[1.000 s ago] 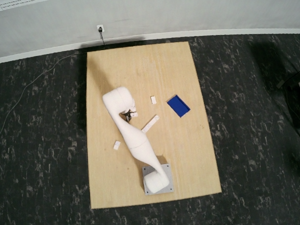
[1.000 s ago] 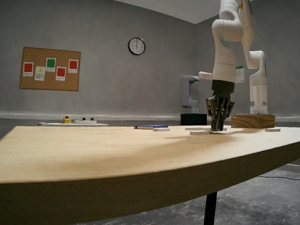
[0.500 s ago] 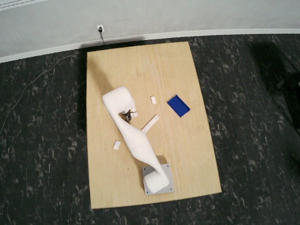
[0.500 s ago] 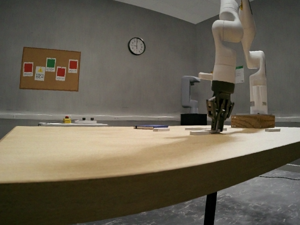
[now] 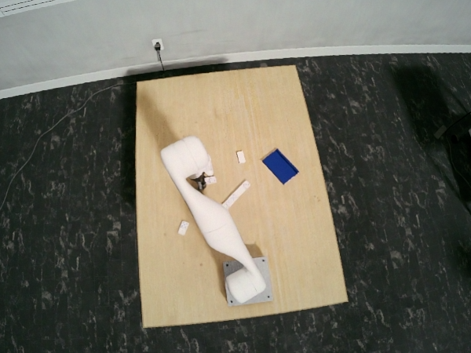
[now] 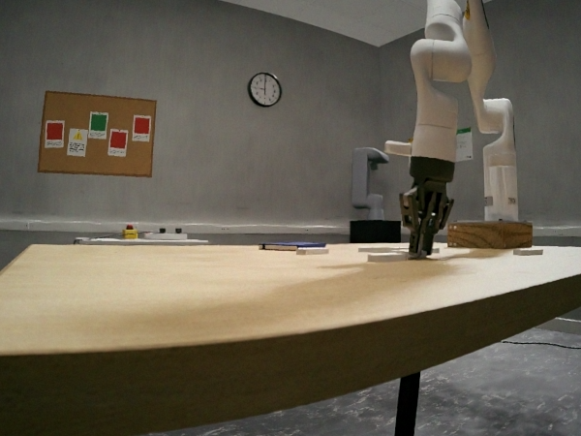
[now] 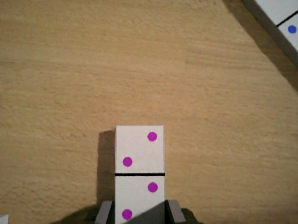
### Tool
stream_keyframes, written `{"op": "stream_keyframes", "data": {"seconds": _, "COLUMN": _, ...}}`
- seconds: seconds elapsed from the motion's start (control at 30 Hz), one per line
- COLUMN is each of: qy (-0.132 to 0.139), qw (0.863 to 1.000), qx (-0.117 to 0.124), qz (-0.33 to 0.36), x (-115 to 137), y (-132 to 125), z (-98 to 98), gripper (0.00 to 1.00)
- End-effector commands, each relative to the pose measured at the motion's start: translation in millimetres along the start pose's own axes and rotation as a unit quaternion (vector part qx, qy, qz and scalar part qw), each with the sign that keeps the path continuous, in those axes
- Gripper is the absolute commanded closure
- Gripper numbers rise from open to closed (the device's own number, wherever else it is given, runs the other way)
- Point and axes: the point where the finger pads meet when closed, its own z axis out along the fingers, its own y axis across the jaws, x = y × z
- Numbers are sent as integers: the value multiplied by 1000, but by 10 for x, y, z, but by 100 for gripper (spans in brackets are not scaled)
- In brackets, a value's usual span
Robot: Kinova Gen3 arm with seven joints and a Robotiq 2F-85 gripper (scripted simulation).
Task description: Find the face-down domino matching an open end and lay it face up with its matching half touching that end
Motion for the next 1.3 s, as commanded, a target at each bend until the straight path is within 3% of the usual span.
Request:
{"op": "stream_keyframes", "data": {"seconds": 0.0, "qy": 0, "qw": 1000, "qx": 0, "qz": 1, "x": 9, "y": 1, "z": 5, "gripper": 65}}
{"op": "stream_keyframes", "data": {"seconds": 1.03, "qy": 0, "qw": 1000, "qx": 0, "qz": 1, "x": 9, "y": 1, "z": 5, "gripper": 65}}
{"op": "stream_keyframes", "data": {"seconds": 1.07, "qy": 0, "qw": 1000, "qx": 0, "qz": 1, "x": 9, "y": 1, "z": 5, "gripper": 51}}
{"op": "stream_keyframes", "data": {"seconds": 1.27, "qy": 0, "qw": 1000, "qx": 0, "qz": 1, "x": 9, "y": 1, "z": 5, "gripper": 51}}
